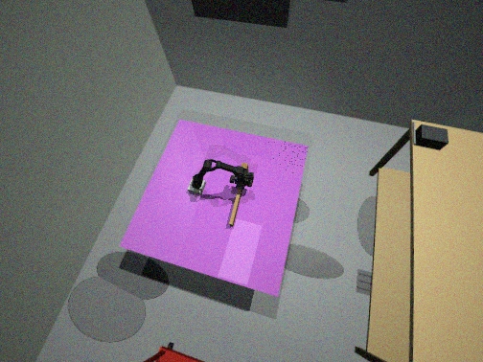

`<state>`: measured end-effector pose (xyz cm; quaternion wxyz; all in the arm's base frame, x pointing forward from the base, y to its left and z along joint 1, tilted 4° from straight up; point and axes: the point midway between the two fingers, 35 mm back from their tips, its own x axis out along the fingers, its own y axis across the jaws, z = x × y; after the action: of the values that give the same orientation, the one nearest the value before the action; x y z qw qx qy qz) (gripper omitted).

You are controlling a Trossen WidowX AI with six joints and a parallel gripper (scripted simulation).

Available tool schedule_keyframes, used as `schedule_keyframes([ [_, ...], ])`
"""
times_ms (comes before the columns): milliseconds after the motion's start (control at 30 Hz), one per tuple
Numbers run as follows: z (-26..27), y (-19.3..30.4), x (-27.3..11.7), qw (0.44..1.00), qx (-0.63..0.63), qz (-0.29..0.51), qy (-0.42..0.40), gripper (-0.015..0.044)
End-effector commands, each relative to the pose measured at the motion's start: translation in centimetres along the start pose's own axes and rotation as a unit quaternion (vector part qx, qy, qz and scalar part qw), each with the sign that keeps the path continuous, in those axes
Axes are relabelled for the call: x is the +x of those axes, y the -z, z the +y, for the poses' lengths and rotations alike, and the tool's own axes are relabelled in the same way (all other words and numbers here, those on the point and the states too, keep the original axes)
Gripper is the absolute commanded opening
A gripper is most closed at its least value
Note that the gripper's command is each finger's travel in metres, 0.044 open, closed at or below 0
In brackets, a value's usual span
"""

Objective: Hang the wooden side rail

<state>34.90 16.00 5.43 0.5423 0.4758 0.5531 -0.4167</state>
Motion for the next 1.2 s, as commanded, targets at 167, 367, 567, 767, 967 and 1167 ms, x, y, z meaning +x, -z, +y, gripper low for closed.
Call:
schedule_keyframes([
  [167, 0.29, 0.17, -0.21, 1.000, 0.002, 0.001, -0.003, 0.0000],
  [367, 0.26, 0.24, -0.19, 1.000, 0.002, 0.001, -0.003, 0.0000],
  [567, 0.20, 0.31, -0.14, 1.000, 0.002, 0.001, -0.003, 0.0000],
  [767, 0.14, 0.38, -0.07, 1.000, 0.002, 0.001, -0.003, 0.0000],
  [967, 0.07, 0.45, -0.06, 1.000, 0.003, 0.001, -0.003, 0.0000],
  [1167, 0.10, 0.50, -0.11, 1.000, 0.003, 0.001, -0.003, 0.0000],
])
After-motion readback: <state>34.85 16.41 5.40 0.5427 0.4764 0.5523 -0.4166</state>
